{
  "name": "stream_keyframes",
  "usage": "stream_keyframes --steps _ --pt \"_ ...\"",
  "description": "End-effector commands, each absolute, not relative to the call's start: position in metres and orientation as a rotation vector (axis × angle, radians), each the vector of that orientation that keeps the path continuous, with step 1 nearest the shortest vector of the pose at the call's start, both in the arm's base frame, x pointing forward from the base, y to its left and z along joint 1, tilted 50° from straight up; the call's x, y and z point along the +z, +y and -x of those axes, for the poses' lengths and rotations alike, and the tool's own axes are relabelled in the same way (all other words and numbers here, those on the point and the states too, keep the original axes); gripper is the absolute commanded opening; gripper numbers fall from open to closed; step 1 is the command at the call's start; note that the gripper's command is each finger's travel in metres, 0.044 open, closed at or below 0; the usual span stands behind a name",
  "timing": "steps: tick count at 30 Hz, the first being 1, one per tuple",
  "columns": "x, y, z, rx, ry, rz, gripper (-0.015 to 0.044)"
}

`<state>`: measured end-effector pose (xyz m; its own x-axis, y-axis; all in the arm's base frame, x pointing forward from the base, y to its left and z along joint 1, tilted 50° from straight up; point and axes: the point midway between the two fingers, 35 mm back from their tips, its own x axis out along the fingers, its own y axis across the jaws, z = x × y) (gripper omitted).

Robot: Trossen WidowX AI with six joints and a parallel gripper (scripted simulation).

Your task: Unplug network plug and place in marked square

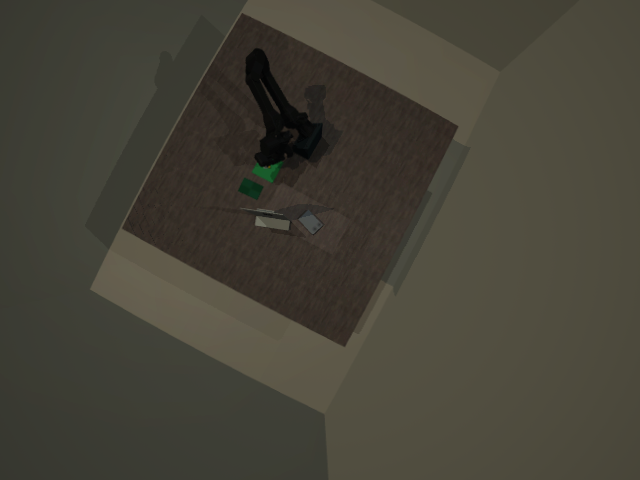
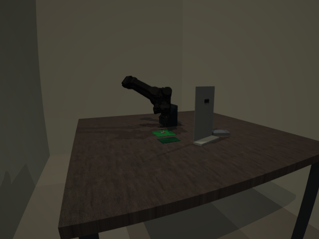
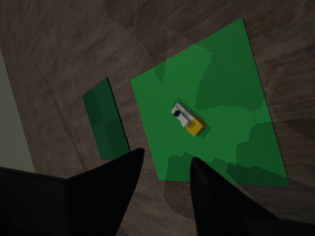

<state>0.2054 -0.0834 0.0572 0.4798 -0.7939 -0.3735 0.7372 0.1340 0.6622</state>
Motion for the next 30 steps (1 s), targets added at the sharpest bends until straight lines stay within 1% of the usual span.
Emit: stream_keyframes --steps 1,30 --pt "0.058 -0.081 -0.206 -1.117 -0.073 -0.909 0.0156" --pt "0.064 -0.066 -0.205 -1.131 -0.061 -0.914 0.0156"
